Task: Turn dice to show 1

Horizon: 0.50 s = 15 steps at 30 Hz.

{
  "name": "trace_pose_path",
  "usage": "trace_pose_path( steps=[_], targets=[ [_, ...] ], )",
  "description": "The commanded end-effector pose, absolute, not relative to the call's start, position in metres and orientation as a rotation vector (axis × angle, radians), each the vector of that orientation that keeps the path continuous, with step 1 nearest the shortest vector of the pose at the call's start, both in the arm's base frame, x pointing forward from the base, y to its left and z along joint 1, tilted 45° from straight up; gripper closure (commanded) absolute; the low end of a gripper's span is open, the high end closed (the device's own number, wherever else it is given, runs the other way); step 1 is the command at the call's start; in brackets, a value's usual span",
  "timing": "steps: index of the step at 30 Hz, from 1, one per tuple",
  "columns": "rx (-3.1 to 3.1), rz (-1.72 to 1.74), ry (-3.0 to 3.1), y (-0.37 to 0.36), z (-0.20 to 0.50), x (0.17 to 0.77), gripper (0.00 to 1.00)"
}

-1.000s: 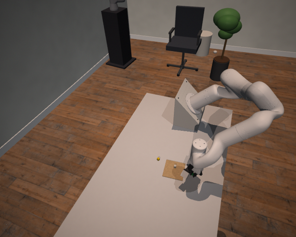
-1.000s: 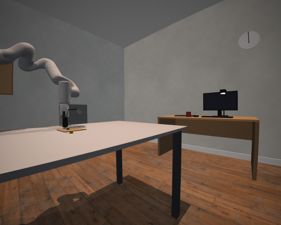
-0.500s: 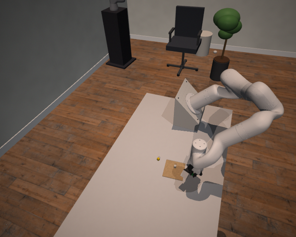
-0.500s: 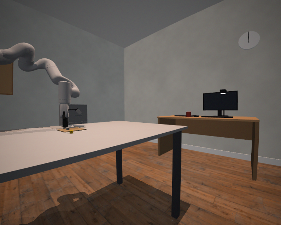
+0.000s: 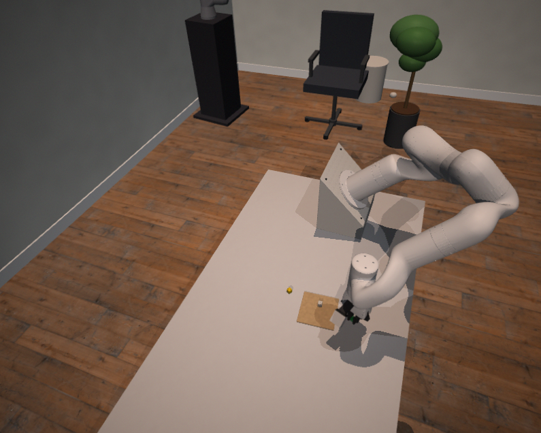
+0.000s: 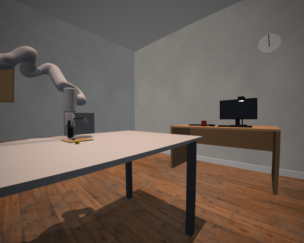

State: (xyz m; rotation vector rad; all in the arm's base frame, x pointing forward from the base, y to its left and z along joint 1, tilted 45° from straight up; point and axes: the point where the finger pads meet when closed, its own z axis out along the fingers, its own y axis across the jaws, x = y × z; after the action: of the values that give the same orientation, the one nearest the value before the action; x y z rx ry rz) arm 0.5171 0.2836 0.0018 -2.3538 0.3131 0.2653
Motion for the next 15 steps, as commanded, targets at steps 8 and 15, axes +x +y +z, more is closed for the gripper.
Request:
trace_pose_path(
  steps=[8, 15],
  targets=[
    [-2.354, 0.263, 0.313, 0.2835, 0.0022, 0.5179, 0.89],
    [-2.354, 0.263, 0.313, 0.2847, 0.0010, 0.5178, 0.89]
  ],
)
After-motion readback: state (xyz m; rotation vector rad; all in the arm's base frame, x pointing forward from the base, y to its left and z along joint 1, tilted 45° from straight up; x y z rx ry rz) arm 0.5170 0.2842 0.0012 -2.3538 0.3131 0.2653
